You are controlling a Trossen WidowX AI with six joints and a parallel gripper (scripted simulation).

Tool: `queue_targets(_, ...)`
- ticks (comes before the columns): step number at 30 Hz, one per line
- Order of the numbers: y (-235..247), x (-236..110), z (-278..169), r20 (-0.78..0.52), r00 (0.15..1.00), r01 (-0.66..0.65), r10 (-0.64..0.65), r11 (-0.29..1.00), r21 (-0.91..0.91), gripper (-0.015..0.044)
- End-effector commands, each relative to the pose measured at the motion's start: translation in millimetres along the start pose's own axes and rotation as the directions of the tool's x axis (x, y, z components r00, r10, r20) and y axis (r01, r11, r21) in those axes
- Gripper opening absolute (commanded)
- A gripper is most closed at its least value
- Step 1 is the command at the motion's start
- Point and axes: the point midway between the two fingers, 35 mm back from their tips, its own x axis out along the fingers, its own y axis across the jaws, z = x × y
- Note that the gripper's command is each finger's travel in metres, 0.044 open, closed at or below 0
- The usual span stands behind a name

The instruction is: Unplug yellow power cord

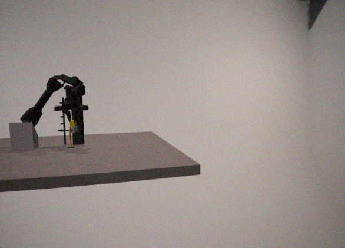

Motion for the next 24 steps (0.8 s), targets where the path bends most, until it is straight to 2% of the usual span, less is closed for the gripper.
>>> queue_targets(1, 0, -10, 32, 0.060, 0.998, -0.009, 0.008, 1.000, 0.016, 0.0000)
queue_targets(9, -2, -12, 45, 0.059, 0.998, -0.008, 0.007, 1.000, 0.018, 0.0000)
queue_targets(24, -3, -11, 46, 0.055, 0.998, -0.008, 0.006, 1.000, 0.019, 0.0394)
